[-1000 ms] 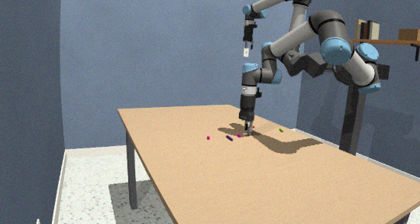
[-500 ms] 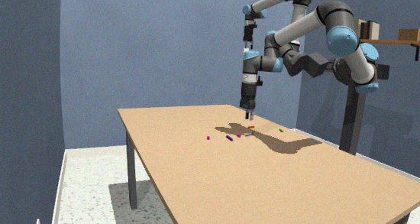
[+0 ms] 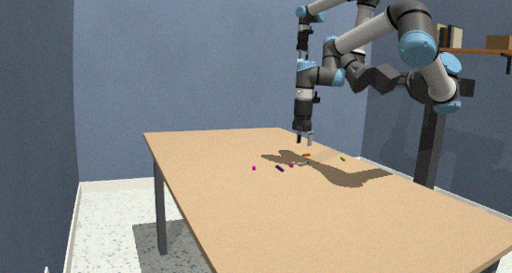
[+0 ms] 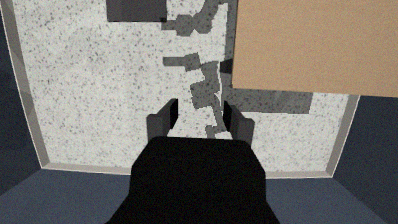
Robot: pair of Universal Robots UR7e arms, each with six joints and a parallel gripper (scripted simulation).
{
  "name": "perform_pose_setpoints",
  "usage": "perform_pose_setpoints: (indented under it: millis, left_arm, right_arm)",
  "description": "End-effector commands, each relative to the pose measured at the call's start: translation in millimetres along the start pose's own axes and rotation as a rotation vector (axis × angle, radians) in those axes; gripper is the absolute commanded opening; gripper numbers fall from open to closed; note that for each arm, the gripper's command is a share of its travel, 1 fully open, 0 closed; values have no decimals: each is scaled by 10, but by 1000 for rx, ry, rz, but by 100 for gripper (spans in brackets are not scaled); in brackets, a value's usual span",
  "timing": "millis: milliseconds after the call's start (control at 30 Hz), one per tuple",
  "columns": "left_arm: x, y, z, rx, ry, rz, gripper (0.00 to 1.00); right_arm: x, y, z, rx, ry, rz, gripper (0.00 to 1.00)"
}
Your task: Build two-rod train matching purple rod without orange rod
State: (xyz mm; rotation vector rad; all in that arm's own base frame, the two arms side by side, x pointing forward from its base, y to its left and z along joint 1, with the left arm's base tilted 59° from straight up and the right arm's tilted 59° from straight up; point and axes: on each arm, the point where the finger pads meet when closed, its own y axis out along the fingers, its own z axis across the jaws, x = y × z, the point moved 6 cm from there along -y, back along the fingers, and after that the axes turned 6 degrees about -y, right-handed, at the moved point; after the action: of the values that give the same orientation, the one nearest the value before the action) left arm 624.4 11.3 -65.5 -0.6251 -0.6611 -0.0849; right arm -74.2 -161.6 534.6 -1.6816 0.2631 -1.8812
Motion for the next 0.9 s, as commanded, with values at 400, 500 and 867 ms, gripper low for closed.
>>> perform_pose_setpoints:
  millis: [400, 500, 867]
  left_arm:
    - [4, -39, -4, -1, 0, -1, 100]
    - [4, -115, -4, -1, 0, -1, 100]
    - [3, -553, -4, -1, 0, -1, 100]
  right_arm:
    - [2, -5, 0, 0, 0, -1, 100]
    - [2, -5, 0, 0, 0, -1, 100]
    - [2, -5, 0, 0, 0, -1, 100]
